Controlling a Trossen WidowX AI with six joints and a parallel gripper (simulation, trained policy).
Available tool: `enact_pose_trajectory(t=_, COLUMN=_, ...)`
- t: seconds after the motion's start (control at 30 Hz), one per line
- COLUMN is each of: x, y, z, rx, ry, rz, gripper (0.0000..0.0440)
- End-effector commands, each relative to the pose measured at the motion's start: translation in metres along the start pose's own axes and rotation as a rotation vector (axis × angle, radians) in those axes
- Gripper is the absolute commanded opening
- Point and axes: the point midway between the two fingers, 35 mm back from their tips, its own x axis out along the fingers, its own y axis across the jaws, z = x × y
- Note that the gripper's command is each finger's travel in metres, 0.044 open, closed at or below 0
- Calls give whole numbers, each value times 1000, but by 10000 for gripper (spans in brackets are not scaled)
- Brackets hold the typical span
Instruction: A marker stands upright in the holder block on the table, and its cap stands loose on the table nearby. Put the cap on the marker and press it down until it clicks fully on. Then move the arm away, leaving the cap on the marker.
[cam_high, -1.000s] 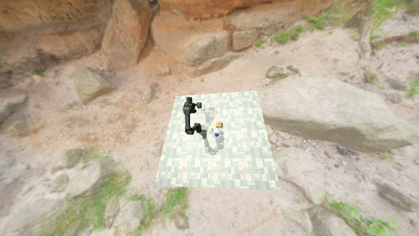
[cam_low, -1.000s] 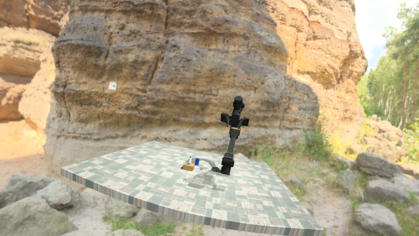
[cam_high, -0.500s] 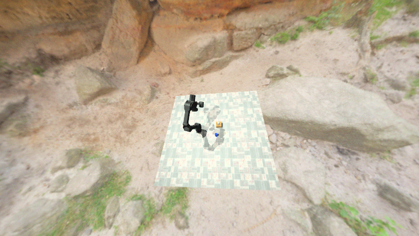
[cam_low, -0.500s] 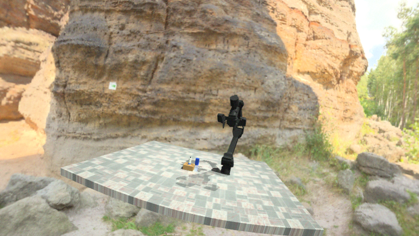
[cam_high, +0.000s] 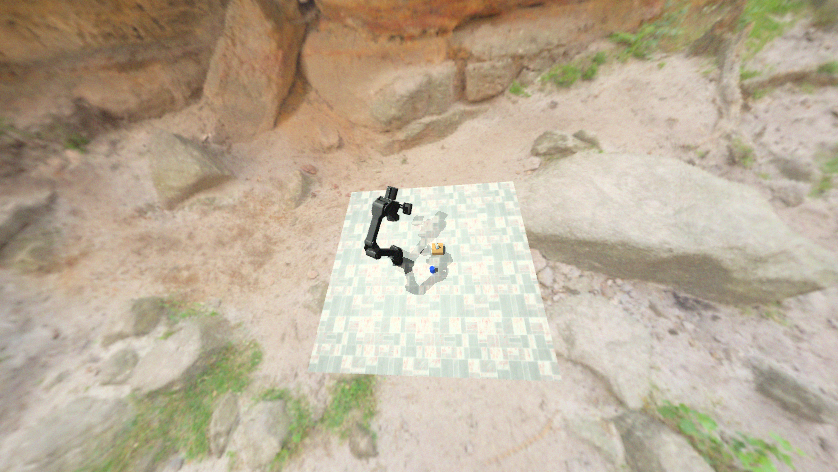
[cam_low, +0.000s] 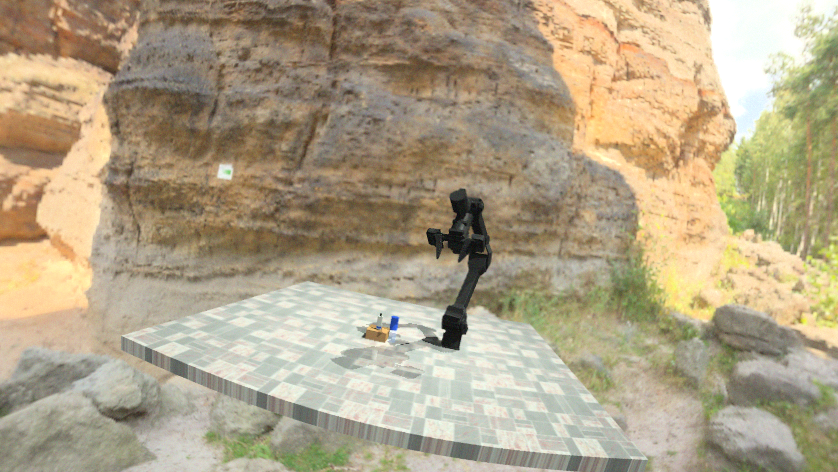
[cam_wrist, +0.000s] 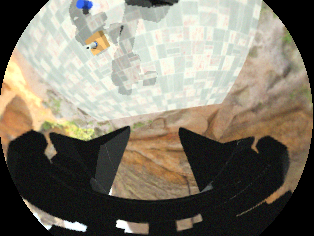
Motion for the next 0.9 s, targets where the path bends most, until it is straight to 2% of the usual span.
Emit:
enact_pose_trajectory(t=0.0, x=5, y=6, z=-2, rx=19, ry=-19, rz=8, gripper=327)
enact_pose_trajectory(t=0.87, x=27, y=59, z=4, rx=142, ry=-140, rz=75, gripper=328)
